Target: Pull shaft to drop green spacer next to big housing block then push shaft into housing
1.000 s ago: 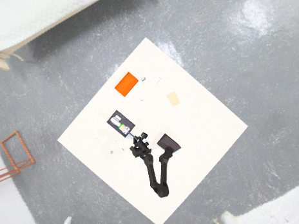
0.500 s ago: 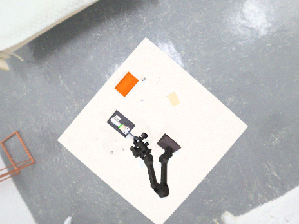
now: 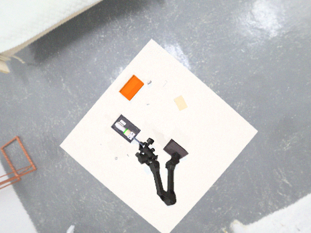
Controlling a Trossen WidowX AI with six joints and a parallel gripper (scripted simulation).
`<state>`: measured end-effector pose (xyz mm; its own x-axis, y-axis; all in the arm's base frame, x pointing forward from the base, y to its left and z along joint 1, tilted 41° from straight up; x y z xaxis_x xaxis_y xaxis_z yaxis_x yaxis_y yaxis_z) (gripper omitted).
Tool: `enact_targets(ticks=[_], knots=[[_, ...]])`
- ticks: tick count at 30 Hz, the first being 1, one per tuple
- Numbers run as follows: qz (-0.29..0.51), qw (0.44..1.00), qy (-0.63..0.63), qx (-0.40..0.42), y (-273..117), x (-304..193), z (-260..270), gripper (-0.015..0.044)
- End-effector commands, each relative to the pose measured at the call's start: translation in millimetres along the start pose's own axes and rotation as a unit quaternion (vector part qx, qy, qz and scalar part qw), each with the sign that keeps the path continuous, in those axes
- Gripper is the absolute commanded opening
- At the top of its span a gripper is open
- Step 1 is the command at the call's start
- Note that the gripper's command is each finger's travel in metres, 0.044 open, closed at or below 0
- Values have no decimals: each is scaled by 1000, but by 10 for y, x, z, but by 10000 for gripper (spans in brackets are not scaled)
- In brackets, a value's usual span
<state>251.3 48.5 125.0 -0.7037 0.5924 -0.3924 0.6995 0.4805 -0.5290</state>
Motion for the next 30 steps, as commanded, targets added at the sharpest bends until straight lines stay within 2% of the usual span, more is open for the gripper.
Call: enact_targets(ticks=[1,30], knots=[[0,1000,1,-1,-8,5,0,0],[0,1000,1,0,-27,24,4,0]])
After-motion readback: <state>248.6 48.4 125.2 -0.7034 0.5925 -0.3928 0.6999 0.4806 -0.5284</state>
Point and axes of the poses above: the point midway between the two fingers, 35 mm back from their tips, its own y axis out along the fingers, its own z axis across the jaws, x = y × z, the point moved 6 cm from there along -y, back along the fingers, and after that the axes turned 12 degrees about y, right-handed, at the moved point
